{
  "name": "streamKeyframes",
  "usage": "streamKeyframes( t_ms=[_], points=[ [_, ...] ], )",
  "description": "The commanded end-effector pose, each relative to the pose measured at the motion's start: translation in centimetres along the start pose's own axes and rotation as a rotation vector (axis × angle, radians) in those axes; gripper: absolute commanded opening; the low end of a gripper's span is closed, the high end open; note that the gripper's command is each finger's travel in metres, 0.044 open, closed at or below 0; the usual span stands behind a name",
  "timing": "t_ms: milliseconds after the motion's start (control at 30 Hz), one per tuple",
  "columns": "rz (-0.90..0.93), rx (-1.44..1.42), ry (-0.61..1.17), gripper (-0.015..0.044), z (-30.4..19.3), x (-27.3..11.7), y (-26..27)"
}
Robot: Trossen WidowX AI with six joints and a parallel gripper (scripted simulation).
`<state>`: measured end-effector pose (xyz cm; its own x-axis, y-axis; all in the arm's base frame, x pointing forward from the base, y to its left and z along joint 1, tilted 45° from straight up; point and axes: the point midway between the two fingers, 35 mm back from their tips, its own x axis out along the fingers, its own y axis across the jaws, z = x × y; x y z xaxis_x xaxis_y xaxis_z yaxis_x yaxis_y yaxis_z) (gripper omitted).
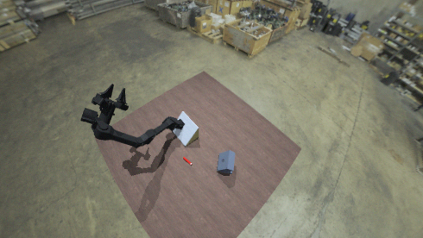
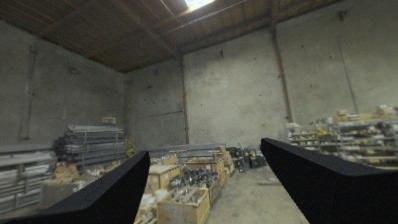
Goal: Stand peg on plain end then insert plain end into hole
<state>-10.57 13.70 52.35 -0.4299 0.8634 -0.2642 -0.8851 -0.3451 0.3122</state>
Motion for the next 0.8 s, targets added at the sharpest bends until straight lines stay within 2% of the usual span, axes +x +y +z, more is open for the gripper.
streamKeyframes(
  t_ms=[0,33,400,767],
  points=[
    [-0.003,0.000,0.000,0.0426,0.0,0.0,0.0],
    [-0.010,-0.002,0.000,0.0440,0.0,0.1,-0.1],
    [-0.304,-0.030,0.005,0.0440,-0.9,4.2,-3.0],
    [-0.644,-0.062,0.054,0.0440,-1.8,8.4,-9.0]
  ],
)
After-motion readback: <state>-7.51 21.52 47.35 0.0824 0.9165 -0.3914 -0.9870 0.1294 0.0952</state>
